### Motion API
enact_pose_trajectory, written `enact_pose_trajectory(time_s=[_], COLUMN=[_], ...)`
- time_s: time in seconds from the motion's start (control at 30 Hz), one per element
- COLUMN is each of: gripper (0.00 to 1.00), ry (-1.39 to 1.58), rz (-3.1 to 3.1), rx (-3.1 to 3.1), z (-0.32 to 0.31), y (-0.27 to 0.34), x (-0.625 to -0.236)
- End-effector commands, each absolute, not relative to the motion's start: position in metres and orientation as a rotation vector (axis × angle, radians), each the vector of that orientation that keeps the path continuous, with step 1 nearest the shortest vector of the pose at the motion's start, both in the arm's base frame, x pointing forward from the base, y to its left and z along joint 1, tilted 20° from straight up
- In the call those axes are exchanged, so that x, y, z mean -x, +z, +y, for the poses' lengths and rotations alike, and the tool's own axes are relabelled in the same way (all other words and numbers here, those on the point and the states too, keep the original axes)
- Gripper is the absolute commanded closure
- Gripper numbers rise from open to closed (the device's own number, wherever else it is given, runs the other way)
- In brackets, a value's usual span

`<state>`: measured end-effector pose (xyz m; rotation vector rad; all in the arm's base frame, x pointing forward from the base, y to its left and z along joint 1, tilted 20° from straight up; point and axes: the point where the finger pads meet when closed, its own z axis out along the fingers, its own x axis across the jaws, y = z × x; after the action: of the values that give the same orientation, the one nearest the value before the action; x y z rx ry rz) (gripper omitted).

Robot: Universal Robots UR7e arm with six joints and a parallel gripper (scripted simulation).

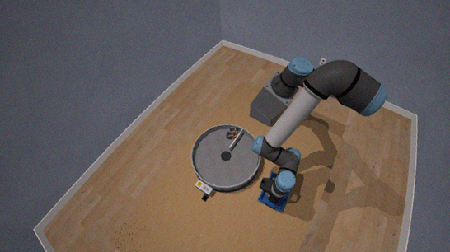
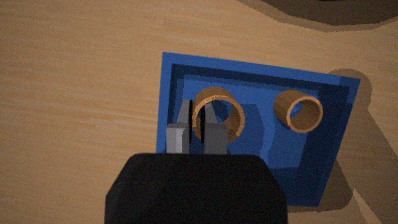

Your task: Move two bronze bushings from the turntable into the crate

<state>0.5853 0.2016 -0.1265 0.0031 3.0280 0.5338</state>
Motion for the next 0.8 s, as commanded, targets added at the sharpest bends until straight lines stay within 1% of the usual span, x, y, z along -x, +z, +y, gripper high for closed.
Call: enact_pose_trajectory(time_s=[0.0,0.77], gripper=[1.0,1.0], ry=[0.534,0.534], rz=[3.026,3.026], rx=[-0.003,-0.003], z=[0.2029,0.2058], y=[-0.1297,-0.1377], x=[-0.5863,-0.5869])
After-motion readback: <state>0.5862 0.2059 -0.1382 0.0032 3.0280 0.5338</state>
